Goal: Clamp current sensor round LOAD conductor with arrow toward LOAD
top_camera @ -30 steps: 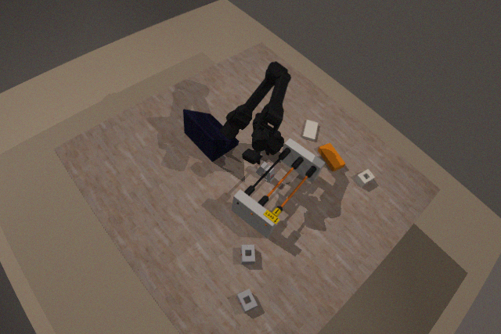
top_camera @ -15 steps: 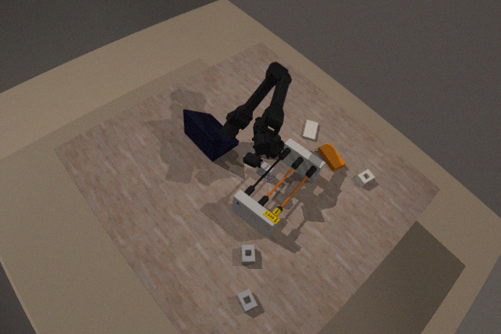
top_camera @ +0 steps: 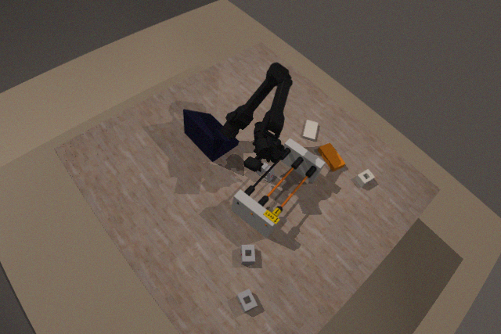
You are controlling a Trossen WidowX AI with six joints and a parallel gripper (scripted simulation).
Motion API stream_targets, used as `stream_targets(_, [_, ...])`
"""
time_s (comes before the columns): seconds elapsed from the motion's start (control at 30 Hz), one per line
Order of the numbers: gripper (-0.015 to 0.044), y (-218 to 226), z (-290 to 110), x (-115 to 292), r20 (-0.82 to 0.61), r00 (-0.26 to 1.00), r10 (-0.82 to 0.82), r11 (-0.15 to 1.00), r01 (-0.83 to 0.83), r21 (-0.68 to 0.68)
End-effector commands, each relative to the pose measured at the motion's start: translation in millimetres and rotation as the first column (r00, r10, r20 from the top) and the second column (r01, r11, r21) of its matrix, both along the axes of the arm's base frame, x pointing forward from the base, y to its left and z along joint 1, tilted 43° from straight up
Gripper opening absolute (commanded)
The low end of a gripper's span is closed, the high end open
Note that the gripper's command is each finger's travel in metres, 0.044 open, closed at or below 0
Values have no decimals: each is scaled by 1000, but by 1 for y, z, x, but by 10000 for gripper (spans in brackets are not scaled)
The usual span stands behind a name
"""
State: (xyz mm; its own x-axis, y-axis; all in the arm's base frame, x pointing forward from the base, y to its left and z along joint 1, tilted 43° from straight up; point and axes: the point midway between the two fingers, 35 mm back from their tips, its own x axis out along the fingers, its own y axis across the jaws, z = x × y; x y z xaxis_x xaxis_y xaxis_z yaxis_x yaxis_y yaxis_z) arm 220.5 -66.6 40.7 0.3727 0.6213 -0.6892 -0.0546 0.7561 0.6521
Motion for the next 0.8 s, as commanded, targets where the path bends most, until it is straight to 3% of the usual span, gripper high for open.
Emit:
stream_targets(0.0, [292, 6, -5, 2, 0, 1000, -2, 1000, 2, 9])
stream_targets(0.17, [292, 10, -8, 4, 0, 1000, -2, 1000, 2, 10])
stream_targets(0.2, [266, 7, -6, 3, 1, 1000, 1, 1000, -1, 2])
stream_targets(0.77, [152, 7, -6, 3, 1, 1000, 1, 1000, -1, 2])
